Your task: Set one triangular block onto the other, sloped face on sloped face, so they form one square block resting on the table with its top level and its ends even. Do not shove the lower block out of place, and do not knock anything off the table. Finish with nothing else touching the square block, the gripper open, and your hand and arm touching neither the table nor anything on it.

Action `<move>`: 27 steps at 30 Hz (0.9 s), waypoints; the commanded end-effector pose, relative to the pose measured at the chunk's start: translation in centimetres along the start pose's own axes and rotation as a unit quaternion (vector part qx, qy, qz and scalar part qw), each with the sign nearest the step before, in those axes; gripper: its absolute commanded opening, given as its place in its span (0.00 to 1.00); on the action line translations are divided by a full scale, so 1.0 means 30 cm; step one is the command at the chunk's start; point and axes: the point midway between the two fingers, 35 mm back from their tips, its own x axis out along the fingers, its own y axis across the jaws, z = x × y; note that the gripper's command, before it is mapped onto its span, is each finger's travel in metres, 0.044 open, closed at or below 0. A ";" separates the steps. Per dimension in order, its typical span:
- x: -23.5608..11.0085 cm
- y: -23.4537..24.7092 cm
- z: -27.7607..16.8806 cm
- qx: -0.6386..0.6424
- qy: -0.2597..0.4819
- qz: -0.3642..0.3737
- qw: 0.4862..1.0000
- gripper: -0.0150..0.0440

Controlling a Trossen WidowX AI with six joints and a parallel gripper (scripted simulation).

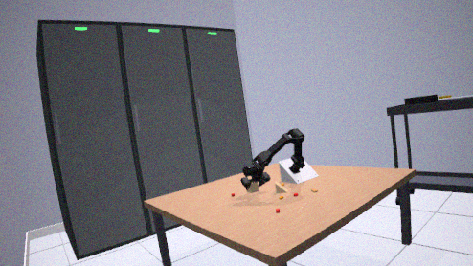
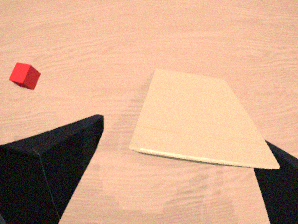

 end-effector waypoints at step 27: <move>0.070 -0.017 0.002 0.003 -0.002 -0.007 1.000 0.50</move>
